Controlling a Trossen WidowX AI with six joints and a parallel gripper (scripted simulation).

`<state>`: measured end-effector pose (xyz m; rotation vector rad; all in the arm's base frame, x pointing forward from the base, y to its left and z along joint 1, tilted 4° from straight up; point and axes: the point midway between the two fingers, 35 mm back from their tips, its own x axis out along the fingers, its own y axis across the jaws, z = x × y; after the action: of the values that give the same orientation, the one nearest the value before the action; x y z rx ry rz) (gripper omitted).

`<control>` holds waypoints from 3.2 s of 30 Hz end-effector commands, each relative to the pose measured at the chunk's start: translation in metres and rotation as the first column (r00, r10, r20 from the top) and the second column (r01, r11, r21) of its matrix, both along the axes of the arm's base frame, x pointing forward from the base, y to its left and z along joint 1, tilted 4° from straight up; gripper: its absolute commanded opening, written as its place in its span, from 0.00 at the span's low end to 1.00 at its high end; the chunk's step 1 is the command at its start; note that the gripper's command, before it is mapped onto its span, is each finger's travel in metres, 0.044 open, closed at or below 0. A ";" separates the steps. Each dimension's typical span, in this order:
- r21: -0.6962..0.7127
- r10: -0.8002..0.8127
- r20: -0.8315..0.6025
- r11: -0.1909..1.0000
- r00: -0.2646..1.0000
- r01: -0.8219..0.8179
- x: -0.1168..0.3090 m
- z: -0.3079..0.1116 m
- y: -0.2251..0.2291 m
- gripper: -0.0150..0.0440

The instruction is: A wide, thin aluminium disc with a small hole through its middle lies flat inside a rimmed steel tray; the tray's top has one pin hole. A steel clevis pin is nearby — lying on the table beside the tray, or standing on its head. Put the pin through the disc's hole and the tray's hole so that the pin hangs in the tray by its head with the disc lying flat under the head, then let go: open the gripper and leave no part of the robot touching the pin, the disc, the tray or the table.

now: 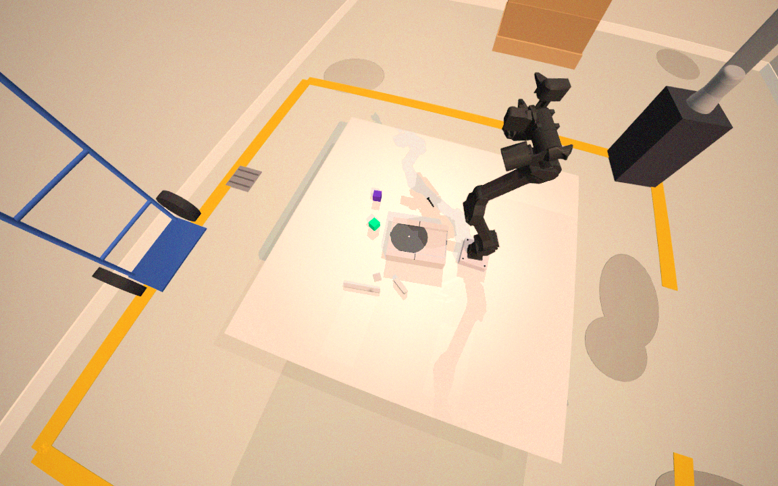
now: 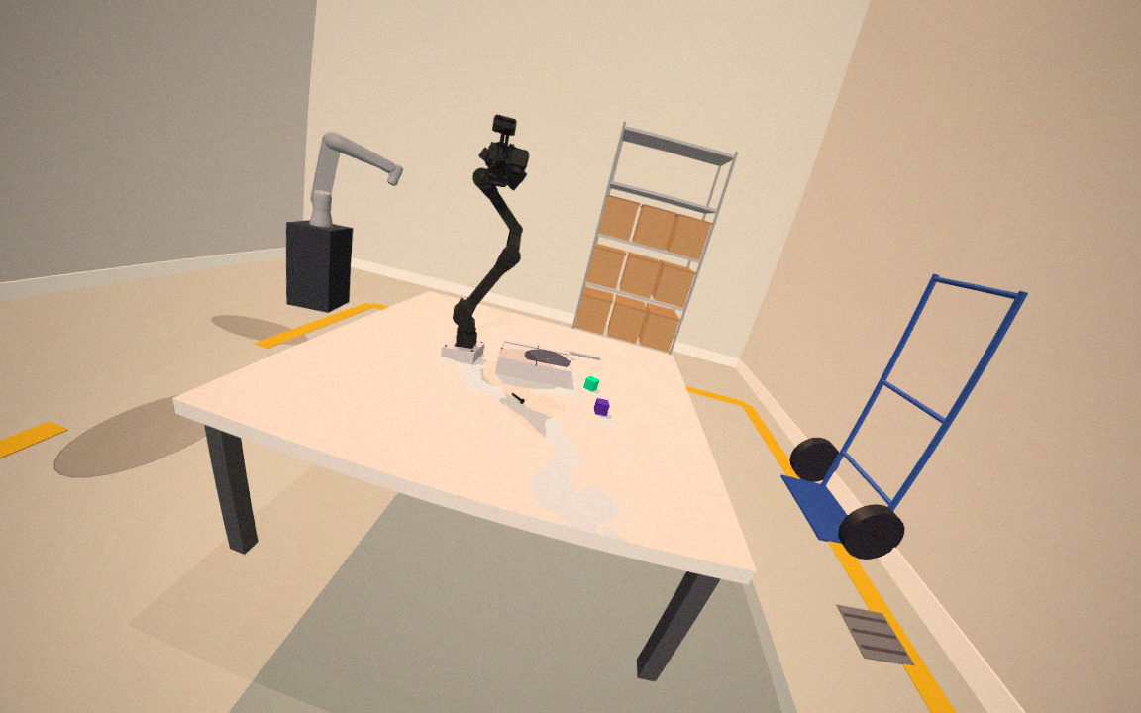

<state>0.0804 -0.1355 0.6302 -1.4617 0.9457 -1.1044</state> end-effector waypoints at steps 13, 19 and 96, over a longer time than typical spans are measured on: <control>-0.130 0.353 0.478 0.934 0.805 -0.332 -0.065 0.032 -0.015 0.53; -0.176 0.411 0.655 0.899 0.634 -0.400 -0.098 0.033 -0.045 0.53; 0.955 -0.770 -0.279 -0.283 0.574 0.084 0.149 -0.575 -0.119 0.53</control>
<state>0.2292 -0.2552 0.0585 0.6811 1.4821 -0.7504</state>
